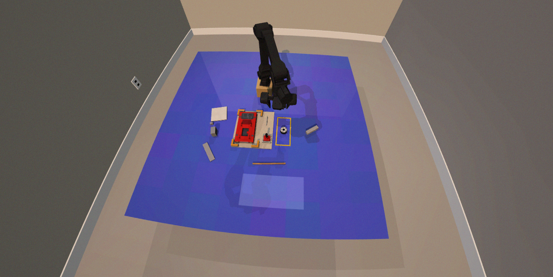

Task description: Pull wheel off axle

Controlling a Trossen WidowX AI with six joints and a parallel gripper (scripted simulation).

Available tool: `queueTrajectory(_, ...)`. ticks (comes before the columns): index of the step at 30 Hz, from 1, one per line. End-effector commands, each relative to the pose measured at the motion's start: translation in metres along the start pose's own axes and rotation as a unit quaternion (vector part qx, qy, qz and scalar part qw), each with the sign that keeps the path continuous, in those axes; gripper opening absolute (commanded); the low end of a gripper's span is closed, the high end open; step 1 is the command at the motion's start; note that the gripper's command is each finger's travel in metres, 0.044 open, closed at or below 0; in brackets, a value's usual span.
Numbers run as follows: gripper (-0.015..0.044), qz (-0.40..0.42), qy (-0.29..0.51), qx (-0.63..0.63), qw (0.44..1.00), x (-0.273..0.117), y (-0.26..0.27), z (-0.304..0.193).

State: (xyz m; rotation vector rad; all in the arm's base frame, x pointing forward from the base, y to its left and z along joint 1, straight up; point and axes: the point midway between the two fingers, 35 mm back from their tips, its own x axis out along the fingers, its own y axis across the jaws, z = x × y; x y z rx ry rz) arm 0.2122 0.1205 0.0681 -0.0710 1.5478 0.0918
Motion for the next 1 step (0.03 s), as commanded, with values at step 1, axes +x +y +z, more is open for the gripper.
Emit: queueTrajectory(1,0.044,0.001,0.002,-0.001,1.0,0.0002,-0.0001,-0.0011)
